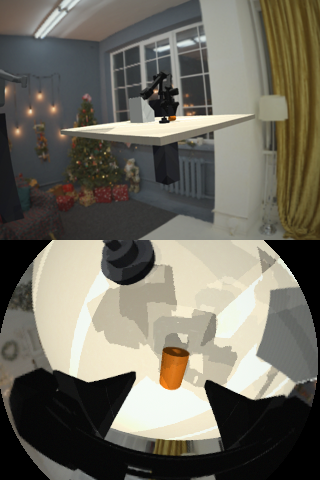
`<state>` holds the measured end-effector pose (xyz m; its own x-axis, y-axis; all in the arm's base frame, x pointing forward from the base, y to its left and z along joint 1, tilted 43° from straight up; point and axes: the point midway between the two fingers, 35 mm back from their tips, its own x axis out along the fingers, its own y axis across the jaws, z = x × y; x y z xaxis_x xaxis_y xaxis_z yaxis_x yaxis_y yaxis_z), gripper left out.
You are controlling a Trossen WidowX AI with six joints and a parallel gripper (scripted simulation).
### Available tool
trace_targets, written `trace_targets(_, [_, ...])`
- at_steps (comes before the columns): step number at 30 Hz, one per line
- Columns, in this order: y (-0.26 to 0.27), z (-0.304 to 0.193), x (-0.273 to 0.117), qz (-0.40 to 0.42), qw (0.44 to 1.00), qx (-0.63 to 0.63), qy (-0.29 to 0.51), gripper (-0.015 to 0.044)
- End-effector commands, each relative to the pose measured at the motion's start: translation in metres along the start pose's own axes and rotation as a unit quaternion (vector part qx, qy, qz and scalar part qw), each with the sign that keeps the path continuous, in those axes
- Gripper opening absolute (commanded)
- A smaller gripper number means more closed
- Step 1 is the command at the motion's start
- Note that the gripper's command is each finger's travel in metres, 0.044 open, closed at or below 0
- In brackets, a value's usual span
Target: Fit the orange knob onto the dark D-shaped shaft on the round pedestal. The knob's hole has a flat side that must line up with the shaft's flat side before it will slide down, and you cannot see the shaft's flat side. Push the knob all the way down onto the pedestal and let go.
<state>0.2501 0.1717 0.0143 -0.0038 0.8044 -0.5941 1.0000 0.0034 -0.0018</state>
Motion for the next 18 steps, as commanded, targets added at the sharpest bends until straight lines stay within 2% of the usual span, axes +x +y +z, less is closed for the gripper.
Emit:
trace_targets(1, [-0.003, 0.003, 0.008, -0.004, 1.0, 0.003, -0.002, 0.044])
trace_targets(18, [-0.003, 0.008, 0.034, -0.005, 1.0, 0.004, -0.002, 0.044])
